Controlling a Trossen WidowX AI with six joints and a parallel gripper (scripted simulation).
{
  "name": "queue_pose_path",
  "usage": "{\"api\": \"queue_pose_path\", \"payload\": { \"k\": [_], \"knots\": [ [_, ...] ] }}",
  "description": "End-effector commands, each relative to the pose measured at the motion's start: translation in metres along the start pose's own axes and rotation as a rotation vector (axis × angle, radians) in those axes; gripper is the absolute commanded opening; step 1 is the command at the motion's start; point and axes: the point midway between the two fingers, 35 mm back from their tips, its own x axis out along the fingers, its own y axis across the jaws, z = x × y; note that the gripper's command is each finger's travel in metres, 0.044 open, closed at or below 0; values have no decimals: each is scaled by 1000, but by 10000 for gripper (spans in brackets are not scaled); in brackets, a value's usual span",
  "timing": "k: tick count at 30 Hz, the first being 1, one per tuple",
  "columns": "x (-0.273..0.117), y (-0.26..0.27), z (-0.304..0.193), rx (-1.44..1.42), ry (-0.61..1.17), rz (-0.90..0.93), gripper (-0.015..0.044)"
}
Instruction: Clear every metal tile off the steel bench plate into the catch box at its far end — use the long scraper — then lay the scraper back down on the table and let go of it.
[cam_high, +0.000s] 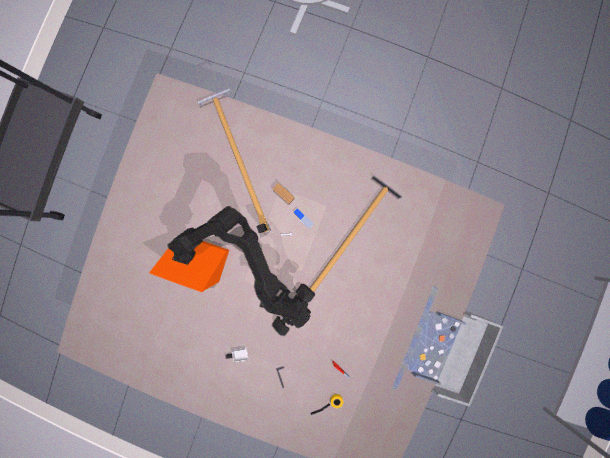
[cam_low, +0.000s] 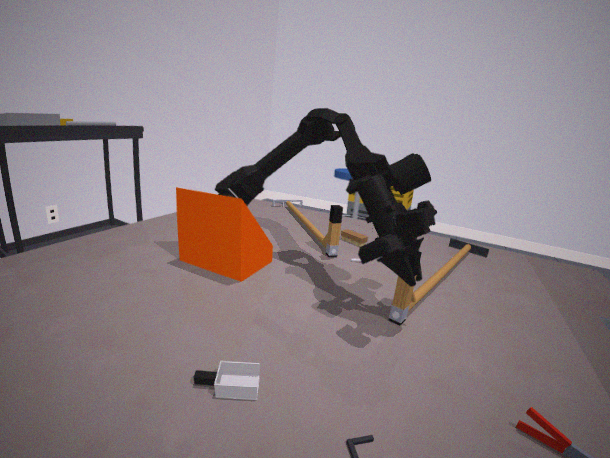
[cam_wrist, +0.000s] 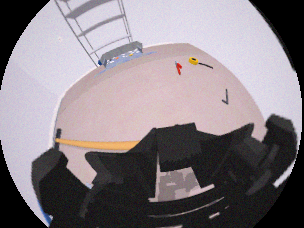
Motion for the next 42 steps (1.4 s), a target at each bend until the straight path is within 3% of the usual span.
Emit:
{"api": "queue_pose_path", "payload": {
  "k": [1, 42],
  "knots": [
    [-5, 0, -1, -6, -3, 3, 0],
    [-46, -18, -46, -4, 0, -2, 0]
  ]
}}
